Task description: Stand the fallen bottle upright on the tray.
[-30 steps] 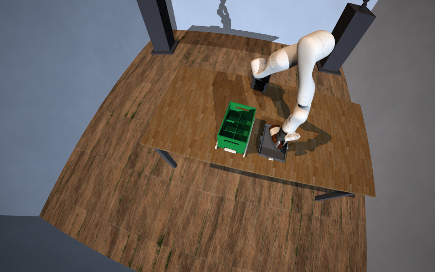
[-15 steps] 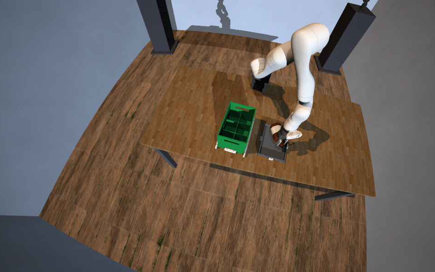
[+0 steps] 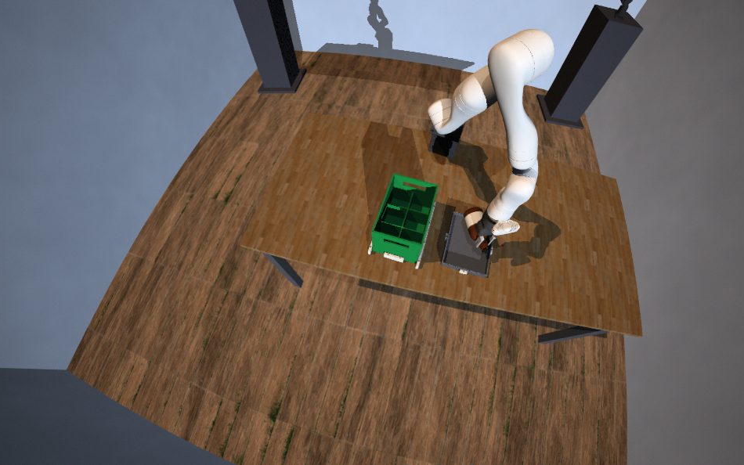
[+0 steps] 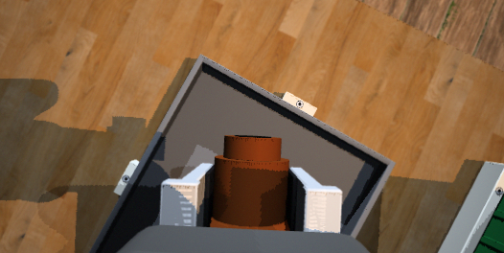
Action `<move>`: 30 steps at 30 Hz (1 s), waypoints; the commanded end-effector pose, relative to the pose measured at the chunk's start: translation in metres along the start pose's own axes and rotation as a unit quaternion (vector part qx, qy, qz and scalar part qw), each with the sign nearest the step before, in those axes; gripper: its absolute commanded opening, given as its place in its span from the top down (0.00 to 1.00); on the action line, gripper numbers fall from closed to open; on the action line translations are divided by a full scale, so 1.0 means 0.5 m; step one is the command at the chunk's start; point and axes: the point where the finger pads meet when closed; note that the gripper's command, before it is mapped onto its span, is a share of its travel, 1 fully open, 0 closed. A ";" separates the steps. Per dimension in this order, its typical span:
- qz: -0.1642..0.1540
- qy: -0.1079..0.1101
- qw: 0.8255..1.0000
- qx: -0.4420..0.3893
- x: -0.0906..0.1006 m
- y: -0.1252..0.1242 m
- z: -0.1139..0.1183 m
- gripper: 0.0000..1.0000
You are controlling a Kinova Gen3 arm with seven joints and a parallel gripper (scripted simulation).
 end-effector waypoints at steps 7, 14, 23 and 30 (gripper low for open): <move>0.004 -0.005 1.000 0.003 0.026 -0.004 -0.010 1.00; 0.004 -0.005 1.000 0.003 0.036 -0.004 -0.010 1.00; 0.004 -0.005 1.000 0.003 0.050 -0.004 -0.010 1.00; 0.004 -0.005 1.000 0.003 0.057 -0.004 -0.010 1.00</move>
Point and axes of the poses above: the point where the finger pads meet when closed, its own x axis back along the fingers, its own z axis across the jaws, y = z × x, and after that the axes turned 13 degrees about x, right-handed
